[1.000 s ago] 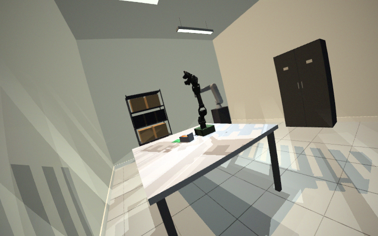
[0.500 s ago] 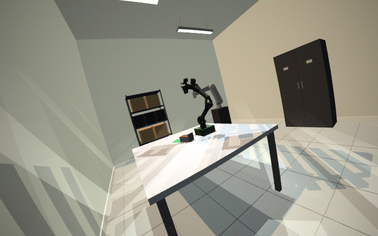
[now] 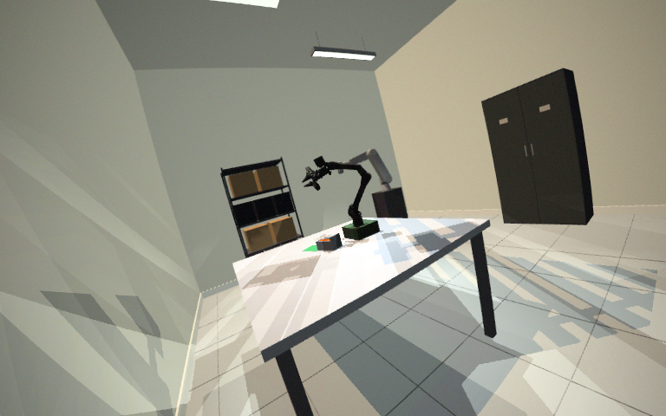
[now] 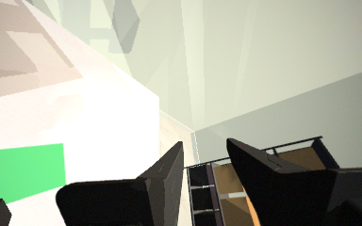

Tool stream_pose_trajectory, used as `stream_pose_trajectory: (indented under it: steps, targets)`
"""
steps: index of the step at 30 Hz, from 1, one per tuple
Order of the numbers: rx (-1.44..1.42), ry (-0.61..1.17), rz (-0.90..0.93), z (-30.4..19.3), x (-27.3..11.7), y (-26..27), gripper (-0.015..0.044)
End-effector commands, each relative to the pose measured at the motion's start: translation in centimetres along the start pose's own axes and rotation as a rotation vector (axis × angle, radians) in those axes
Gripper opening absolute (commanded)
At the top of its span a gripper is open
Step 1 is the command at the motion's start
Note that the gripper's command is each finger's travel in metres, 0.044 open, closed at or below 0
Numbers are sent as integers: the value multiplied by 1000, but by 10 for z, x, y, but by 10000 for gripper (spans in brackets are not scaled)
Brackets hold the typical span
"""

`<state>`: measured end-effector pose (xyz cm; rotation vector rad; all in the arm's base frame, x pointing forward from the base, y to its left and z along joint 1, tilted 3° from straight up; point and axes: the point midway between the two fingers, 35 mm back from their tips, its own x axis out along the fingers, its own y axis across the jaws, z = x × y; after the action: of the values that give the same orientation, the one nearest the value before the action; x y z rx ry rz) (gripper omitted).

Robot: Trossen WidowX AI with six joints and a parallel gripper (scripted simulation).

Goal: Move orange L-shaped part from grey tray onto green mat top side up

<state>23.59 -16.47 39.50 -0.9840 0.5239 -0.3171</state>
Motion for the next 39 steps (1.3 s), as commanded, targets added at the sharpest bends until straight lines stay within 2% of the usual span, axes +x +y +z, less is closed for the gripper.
stream_pose_trajectory:
  steps: [1, 5, 9, 18, 21, 29, 36, 39]
  targets:
    - [110, -2, 257, 14, 30, 70, 180]
    - [188, 42, 494, 27, 42, 138, 180]
    - [226, 133, 721, 36, 38, 207, 180]
    - [135, 506, 1105, 28, -24, 343, 180]
    - [96, 578, 1139, 22, -37, 359, 180]
    - [96, 578, 1139, 21, -36, 361, 180]
    - [96, 579, 1139, -3, -17, 417, 180]
    - [96, 579, 1139, -7, -16, 424, 180]
